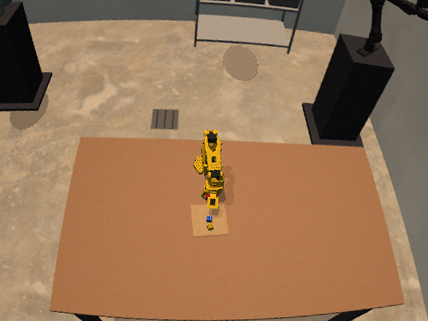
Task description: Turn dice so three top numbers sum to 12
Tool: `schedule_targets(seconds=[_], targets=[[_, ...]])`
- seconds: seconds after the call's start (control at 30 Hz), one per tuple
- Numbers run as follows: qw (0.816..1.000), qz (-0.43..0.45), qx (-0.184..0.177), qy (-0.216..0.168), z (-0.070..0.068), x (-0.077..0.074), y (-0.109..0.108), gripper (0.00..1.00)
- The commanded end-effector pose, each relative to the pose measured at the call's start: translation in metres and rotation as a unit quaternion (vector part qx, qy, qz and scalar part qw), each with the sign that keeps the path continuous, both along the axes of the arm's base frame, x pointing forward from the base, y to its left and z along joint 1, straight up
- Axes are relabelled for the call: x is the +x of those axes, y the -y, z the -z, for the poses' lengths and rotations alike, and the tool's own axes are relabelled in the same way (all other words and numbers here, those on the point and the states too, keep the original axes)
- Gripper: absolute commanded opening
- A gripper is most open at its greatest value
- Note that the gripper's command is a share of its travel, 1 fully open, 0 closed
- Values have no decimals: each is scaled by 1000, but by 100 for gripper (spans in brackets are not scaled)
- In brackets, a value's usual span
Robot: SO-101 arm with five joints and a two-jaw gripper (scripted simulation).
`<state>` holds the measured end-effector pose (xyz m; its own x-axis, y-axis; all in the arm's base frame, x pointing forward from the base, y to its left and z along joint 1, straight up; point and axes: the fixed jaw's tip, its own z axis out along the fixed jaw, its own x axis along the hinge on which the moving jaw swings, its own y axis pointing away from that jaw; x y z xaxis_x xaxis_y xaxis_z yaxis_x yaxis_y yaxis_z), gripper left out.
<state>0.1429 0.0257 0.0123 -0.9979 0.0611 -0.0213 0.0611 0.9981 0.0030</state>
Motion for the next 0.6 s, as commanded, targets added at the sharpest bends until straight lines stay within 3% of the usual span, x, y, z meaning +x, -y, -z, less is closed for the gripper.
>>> schedule_targets(seconds=[0.0,0.57], targets=[[1000,-1,1,8,-1,2,0,24],[1000,-1,1,8,-1,2,7,13]])
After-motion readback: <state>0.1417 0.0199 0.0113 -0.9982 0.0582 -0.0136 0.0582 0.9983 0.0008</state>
